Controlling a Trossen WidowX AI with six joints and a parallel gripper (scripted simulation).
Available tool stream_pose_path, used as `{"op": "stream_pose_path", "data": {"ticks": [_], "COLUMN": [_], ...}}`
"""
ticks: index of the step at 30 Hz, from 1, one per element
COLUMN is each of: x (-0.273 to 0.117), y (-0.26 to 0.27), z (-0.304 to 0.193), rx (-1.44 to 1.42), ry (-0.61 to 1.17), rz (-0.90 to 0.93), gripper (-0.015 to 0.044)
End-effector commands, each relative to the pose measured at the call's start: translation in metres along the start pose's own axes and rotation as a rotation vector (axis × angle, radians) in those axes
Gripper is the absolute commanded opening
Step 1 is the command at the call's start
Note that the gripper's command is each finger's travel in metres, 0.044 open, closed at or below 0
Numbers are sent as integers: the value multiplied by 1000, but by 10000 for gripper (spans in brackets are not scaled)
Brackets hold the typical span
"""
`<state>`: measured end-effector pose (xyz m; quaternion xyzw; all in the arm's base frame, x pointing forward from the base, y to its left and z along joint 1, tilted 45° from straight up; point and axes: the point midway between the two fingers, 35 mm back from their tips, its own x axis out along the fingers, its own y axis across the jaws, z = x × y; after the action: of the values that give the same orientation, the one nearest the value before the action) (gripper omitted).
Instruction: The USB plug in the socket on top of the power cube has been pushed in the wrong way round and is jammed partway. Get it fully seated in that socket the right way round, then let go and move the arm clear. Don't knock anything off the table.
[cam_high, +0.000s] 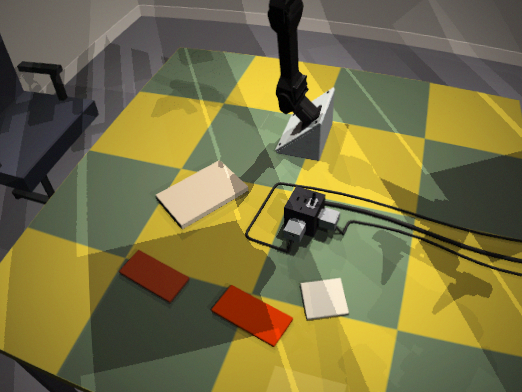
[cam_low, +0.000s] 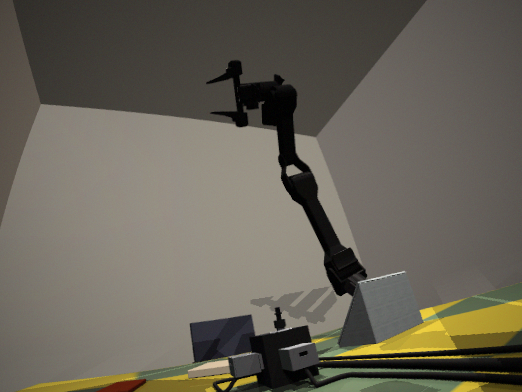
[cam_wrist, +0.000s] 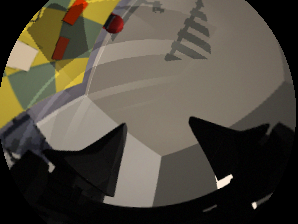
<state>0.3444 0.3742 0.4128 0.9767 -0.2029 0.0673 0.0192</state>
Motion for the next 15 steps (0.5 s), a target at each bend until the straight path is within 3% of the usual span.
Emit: {"op": "stream_pose_path", "data": {"ticks": [1,7,15], "x": [2,52,87], "y": [-1,-49,-62], "z": [1,54,130], "rx": [-36,-1138,-1942], "ry": [4,145,179], "rz": [-1,-67,-191], "gripper": [426,440,440]}}
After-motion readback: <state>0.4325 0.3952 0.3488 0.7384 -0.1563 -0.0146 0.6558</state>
